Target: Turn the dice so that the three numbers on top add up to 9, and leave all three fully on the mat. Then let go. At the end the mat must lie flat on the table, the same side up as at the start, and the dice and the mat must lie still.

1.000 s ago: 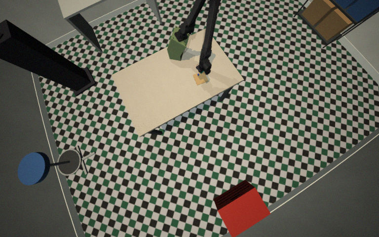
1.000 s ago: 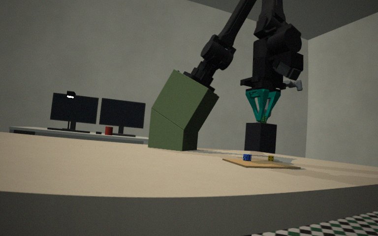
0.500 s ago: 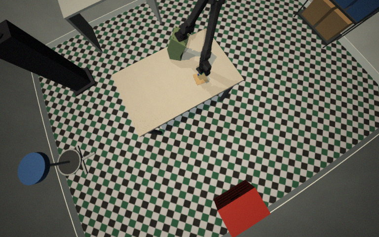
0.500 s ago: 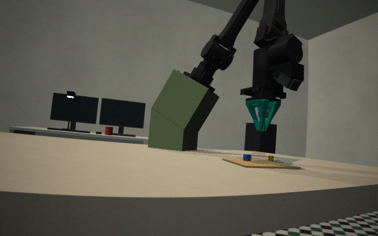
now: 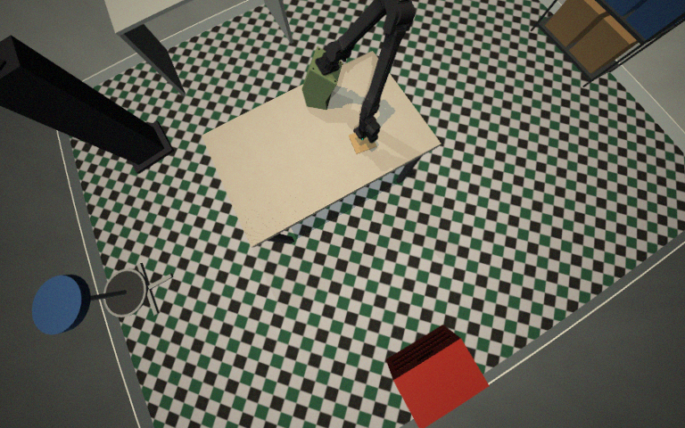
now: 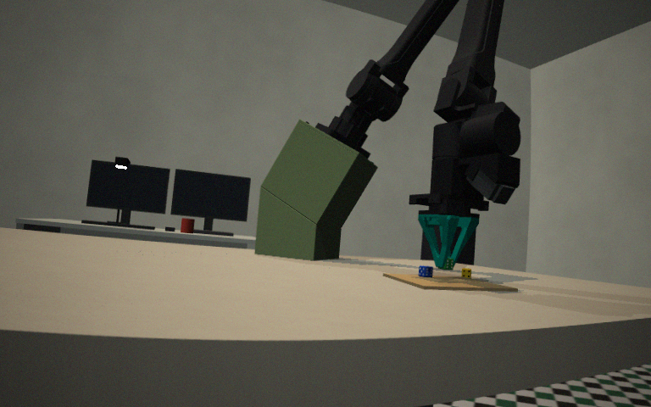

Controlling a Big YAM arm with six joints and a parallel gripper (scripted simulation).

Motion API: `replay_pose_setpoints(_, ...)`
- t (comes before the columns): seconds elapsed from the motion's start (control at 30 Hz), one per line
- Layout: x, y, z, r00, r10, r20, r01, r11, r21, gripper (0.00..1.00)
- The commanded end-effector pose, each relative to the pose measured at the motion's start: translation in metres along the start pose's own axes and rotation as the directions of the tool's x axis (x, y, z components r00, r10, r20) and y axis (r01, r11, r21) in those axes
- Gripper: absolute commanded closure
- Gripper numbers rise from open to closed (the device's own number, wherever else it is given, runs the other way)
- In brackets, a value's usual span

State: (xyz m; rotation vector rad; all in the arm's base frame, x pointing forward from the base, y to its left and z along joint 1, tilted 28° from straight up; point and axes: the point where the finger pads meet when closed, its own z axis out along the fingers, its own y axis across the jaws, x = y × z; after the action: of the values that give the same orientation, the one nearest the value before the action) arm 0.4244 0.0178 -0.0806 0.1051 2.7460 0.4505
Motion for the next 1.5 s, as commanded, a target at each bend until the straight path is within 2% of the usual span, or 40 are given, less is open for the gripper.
replay_pose_setpoints(0.0,-0.0125,0.0042,0.0094,1.000,0.003,0.026,-0.003,1.000,-0.004,0.89)
replay_pose_setpoints(0.17,-0.0101,-0.0034,0.0111,0.999,0.021,0.028,-0.021,1.000,0.002,0.89)
replay_pose_setpoints(0.23,-0.0177,0.0001,0.0044,0.999,0.012,0.049,-0.012,1.000,-0.001,0.89)
replay_pose_setpoints(1.47,-0.0152,-0.0001,0.0046,0.999,0.015,0.041,-0.015,1.000,0.000,0.89)
